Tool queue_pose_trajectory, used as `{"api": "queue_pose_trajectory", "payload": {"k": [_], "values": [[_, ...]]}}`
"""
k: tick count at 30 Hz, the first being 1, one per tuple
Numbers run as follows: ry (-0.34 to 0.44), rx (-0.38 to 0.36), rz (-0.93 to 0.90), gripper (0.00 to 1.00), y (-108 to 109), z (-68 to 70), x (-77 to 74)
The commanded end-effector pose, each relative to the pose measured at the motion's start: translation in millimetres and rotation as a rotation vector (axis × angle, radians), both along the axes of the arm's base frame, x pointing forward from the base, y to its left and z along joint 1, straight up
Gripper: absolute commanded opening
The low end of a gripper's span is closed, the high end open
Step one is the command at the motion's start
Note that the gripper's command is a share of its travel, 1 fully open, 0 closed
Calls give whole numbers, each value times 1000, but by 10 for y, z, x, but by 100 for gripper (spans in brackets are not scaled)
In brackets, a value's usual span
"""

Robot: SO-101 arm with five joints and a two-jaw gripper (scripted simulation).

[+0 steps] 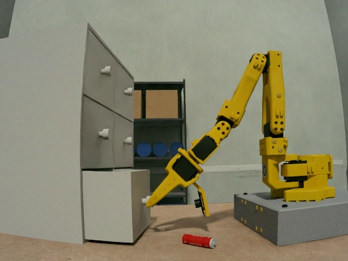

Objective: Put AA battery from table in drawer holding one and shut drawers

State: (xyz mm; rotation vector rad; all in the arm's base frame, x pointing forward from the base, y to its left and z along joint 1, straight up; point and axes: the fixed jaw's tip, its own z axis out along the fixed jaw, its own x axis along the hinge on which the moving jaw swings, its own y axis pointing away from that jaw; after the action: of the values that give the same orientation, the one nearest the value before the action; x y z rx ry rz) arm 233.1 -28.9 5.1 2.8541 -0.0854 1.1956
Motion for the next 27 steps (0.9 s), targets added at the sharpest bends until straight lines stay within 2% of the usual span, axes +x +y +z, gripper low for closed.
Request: {"api": "queue_pose_trajectory", "payload": {"k": [1, 27], "values": [[-5, 3, 4, 21, 15, 2, 18], [-5, 3, 4, 6, 15, 2, 18]]}}
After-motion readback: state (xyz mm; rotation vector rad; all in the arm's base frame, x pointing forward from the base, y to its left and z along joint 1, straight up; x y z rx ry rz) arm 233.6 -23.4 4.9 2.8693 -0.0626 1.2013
